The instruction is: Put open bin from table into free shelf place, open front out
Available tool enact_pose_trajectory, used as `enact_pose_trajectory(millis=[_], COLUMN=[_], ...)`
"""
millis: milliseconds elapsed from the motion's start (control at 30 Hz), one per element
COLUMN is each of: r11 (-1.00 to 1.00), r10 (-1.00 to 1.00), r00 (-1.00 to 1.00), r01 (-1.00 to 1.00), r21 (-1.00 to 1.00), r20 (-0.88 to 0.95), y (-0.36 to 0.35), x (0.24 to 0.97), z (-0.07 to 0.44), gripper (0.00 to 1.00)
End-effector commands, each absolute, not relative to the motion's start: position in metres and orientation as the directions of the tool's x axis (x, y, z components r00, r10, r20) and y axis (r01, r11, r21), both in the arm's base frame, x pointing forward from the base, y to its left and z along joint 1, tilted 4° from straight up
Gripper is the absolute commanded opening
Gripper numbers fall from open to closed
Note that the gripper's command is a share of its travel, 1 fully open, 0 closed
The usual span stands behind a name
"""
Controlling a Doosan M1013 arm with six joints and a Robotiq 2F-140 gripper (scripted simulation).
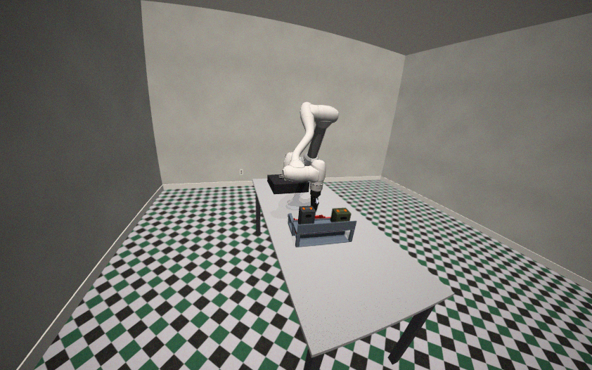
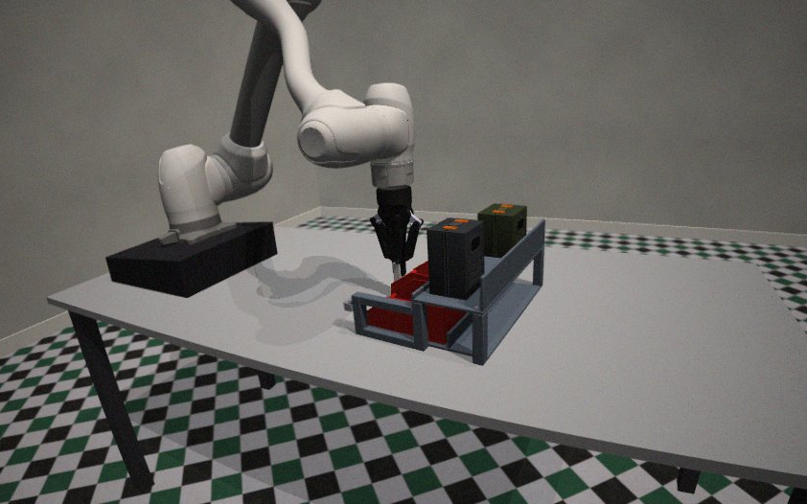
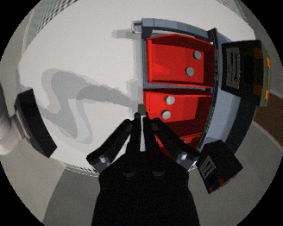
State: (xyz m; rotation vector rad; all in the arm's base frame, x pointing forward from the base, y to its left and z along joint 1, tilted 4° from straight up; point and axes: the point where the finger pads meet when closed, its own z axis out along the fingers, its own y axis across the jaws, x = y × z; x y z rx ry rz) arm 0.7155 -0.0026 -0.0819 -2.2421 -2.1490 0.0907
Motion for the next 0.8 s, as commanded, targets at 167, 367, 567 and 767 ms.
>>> enact_pose_trajectory(millis=[167,367,567,767], r11=[-0.043,-0.043,-0.043,-0.043], r10=[0.999,0.999,0.999,0.999], r00=[0.042,0.042,0.042,0.042], r01=[0.997,0.997,0.997,0.997], r21=[-0.065,-0.065,-0.065,-0.065], r20=[-0.018,-0.018,-0.018,-0.018], y=[-0.0027,-0.0028,-0.0029,-0.0029], x=[0.7196,0.7215,0.7231,0.7246], z=[-0.082,-0.0821,-0.0822,-0.0823], gripper=[0.0,0.0,0.0,0.0])
